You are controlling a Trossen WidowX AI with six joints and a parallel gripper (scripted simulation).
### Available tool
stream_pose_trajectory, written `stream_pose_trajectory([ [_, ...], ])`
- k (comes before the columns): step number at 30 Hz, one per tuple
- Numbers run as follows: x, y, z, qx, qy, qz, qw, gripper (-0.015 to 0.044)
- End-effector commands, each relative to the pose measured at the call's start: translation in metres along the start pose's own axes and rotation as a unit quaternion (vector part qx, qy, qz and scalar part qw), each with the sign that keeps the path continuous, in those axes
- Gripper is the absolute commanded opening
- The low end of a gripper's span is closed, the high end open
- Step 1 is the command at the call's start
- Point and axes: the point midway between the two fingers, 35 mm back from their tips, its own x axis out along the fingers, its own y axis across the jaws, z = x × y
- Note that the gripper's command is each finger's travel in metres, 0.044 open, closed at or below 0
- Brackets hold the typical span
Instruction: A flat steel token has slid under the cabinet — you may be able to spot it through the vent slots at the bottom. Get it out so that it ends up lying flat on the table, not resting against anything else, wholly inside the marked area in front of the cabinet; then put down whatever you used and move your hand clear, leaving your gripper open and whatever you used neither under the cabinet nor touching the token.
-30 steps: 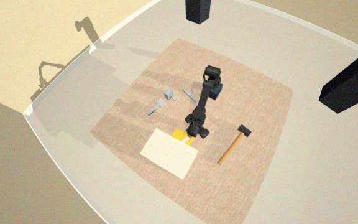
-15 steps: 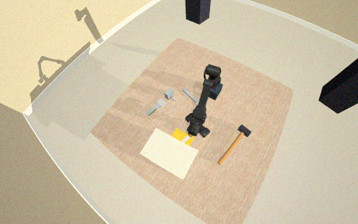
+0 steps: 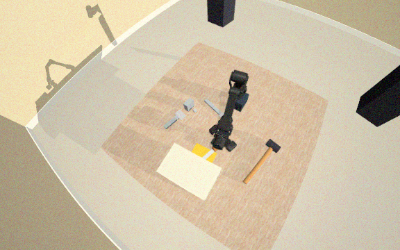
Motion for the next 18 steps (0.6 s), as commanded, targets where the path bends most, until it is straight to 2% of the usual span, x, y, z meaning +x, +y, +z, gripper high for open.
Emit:
stream_pose_trajectory([
  [1, 0.001, 0.0, -0.007, 0.001, 0.002, -0.001, 1.0, 0.0],
  [18, 0.001, 0.001, -0.027, 0.001, 0.003, -0.001, 1.0, 0.0],
])
